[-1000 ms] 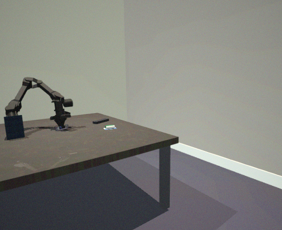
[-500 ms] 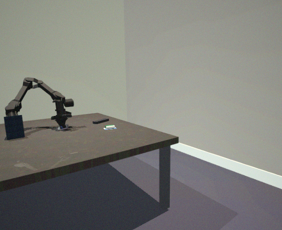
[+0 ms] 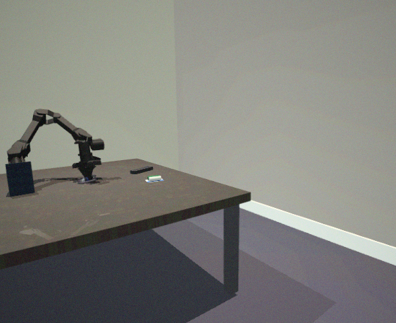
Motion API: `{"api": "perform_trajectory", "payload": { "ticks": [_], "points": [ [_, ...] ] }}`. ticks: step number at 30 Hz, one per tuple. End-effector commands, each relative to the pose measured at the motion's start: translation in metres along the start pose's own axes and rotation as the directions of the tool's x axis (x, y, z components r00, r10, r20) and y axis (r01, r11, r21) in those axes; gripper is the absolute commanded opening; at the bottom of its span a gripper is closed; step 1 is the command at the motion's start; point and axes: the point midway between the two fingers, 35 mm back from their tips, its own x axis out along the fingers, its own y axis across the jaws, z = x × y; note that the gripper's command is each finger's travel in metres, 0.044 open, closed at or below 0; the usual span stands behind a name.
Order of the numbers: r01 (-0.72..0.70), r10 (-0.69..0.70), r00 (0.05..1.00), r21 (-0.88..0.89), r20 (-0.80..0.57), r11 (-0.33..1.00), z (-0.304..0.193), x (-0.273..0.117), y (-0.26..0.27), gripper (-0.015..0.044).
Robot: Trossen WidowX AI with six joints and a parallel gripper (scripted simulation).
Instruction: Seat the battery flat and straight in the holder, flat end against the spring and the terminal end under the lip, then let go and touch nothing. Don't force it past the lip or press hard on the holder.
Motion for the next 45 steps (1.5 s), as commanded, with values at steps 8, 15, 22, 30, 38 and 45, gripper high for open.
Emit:
{"api": "perform_trajectory", "payload": {
  "ticks": [8,15,22,30,38,45],
  "points": [
    [0.001,-0.001,1.000,0.002,0.000,1.000,0.000,-0.002,-0.001,0.0171],
    [0.000,0.000,1.000,0.000,0.000,1.000,-0.001,-0.015,-0.003,0.0171],
    [-0.003,0.003,1.000,0.007,-0.003,1.000,-0.002,-0.014,-0.003,0.0197],
    [0.003,-0.003,1.000,0.000,-0.001,1.000,-0.007,-0.083,-0.015,0.0407],
    [0.003,-0.003,1.000,0.000,-0.001,1.000,-0.008,-0.084,-0.018,0.0440],
    [0.003,-0.003,1.000,0.000,-0.001,1.000,-0.008,-0.084,-0.018,0.0440]
  ]
}}
